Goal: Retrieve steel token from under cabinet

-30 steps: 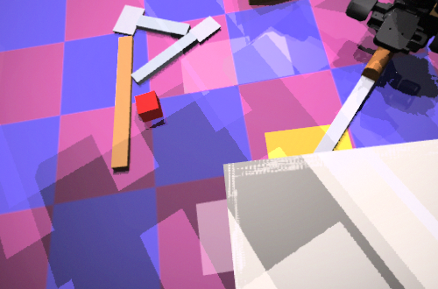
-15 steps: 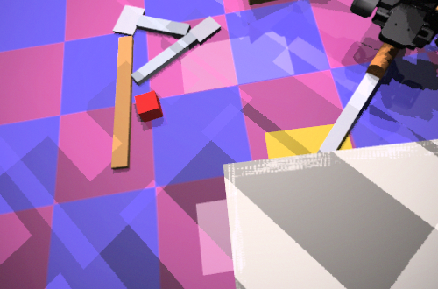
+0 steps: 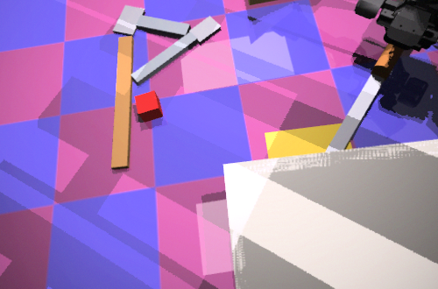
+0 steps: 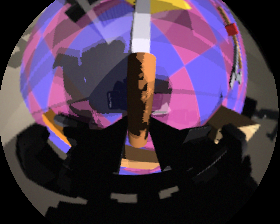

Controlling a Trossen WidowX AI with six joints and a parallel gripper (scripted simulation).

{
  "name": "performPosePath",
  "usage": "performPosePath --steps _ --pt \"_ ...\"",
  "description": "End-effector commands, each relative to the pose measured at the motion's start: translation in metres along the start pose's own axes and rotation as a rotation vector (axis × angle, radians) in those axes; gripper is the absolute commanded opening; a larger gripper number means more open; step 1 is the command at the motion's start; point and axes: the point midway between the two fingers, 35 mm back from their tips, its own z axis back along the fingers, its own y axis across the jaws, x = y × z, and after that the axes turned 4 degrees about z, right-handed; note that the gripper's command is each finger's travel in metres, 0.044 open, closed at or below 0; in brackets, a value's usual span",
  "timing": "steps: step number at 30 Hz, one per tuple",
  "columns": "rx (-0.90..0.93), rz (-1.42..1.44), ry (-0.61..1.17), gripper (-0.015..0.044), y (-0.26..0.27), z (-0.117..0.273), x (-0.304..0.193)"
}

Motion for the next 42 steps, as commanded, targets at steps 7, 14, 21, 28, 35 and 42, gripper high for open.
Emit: performPosePath --steps 7,14,21,28,35,42 --pt "0.003 -0.001 -0.009 0.0253 0.000 0.000 0.000" --pt "0.006 0.005 -0.023 0.0270 0.003 -0.010 0.001" --pt "0.006 0.007 -0.023 0.0270 0.003 -0.012 0.000" --pt "0.012 0.009 -0.019 0.0217 0.004 -0.012 -0.001" --pt "0.012 0.009 -0.019 0.0151 0.004 -0.012 -0.001" --pt "0.012 0.009 -0.019 0.0085 0.004 -0.012 -0.001"
